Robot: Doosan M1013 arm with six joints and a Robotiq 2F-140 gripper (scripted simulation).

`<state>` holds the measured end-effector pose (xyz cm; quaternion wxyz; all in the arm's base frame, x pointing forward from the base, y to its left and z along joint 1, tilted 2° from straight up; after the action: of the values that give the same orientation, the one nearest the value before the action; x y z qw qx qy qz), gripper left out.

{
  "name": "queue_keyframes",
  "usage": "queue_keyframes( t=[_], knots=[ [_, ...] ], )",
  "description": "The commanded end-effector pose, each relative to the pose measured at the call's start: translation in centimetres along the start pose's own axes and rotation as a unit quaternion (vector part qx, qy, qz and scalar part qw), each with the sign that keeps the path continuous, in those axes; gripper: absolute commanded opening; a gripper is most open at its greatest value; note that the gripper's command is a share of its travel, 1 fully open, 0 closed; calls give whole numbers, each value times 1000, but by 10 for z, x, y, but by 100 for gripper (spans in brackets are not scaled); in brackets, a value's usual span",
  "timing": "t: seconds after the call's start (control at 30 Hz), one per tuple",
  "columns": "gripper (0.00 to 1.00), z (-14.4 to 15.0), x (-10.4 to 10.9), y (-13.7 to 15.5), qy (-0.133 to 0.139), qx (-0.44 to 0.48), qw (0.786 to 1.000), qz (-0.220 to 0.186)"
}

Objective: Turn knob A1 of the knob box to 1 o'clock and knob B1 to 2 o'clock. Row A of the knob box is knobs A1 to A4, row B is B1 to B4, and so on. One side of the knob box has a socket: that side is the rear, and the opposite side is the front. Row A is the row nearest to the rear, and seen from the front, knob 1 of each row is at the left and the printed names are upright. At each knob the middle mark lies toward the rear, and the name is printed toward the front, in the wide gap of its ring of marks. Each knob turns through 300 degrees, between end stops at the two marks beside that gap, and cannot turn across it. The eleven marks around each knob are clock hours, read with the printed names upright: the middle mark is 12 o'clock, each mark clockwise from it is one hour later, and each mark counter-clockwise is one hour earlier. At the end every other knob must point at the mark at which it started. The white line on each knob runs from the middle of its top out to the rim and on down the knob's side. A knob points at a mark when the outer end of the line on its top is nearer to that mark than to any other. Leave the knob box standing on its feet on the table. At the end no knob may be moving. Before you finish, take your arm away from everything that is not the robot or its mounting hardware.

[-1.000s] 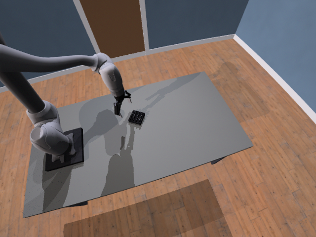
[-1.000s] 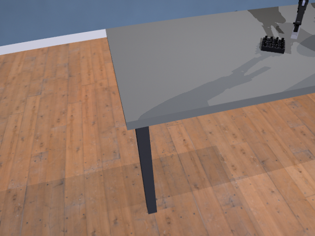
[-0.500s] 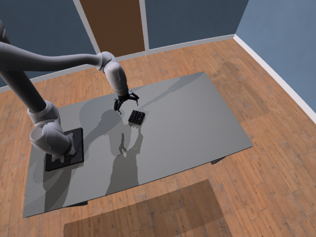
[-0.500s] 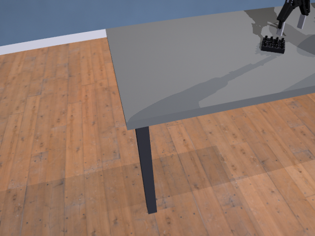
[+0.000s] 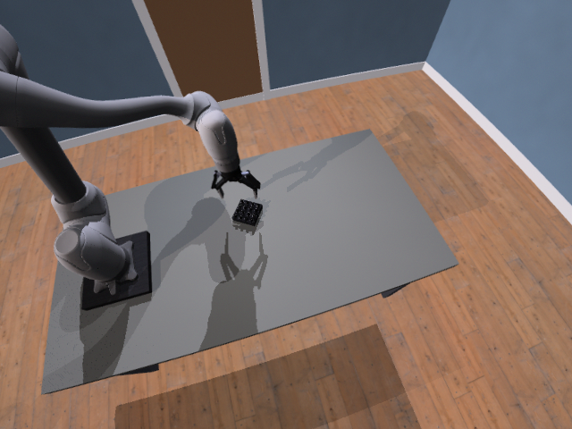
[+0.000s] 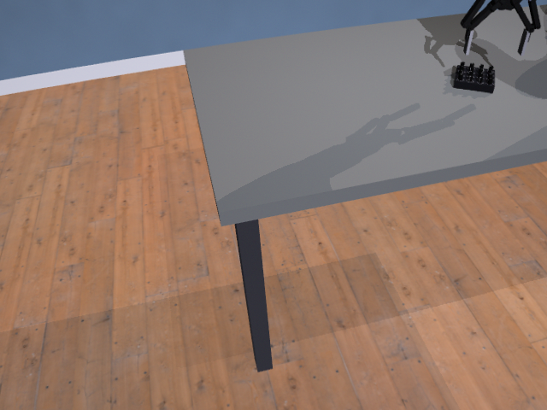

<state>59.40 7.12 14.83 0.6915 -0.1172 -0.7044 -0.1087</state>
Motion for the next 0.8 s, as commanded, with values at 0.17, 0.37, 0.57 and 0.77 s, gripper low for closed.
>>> queue_keyframes(
  t=[0.17,0.37,0.57,0.77],
  knots=[
    [100,-17,2,0,-2,-183,983,5],
    [100,-26,4,-1,-3,-286,958,5],
    [100,-38,5,-2,-3,-406,914,4],
    [100,-48,7,-4,-4,-501,865,4]
  ],
)
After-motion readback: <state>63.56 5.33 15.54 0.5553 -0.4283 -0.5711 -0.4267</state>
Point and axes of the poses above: the point where the finger pads meet when closed, its own x axis back along the fingers, its own z axis across the jaws, y = z × x, the point moved 6 cm from there along x, back along the fingers, and after that the axes turned 6 degrees about x, right-handed, at the moved point
